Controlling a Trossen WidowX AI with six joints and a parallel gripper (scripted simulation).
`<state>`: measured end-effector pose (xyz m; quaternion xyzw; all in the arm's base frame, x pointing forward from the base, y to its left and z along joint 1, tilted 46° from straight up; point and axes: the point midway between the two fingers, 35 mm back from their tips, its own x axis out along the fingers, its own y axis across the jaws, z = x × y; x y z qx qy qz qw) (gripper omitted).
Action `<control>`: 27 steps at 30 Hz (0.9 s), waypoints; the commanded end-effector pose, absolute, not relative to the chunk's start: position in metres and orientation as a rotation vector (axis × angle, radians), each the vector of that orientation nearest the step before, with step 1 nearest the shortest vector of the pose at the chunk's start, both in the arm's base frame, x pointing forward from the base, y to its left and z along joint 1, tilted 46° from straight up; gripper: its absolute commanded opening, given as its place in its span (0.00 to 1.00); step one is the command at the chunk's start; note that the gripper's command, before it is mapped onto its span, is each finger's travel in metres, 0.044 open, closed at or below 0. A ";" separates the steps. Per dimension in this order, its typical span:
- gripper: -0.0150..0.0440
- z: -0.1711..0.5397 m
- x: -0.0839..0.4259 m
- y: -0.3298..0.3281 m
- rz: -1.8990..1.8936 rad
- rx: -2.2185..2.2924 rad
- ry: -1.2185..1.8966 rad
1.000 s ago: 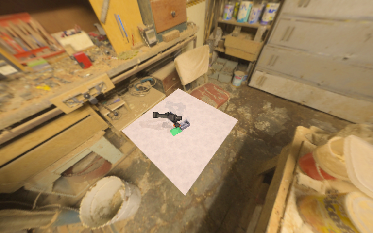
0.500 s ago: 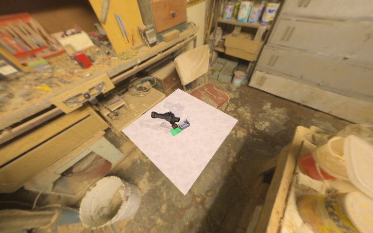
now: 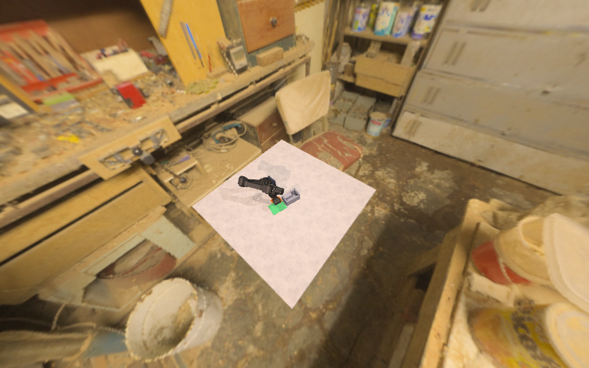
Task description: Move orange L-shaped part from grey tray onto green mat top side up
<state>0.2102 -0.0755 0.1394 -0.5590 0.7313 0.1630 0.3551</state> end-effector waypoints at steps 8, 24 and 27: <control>0.25 0.129 0.207 -0.088 0.419 -1.451 1.885; 0.25 0.112 0.204 -0.105 0.418 -1.452 1.885; 0.25 0.109 0.203 -0.109 0.418 -1.452 1.885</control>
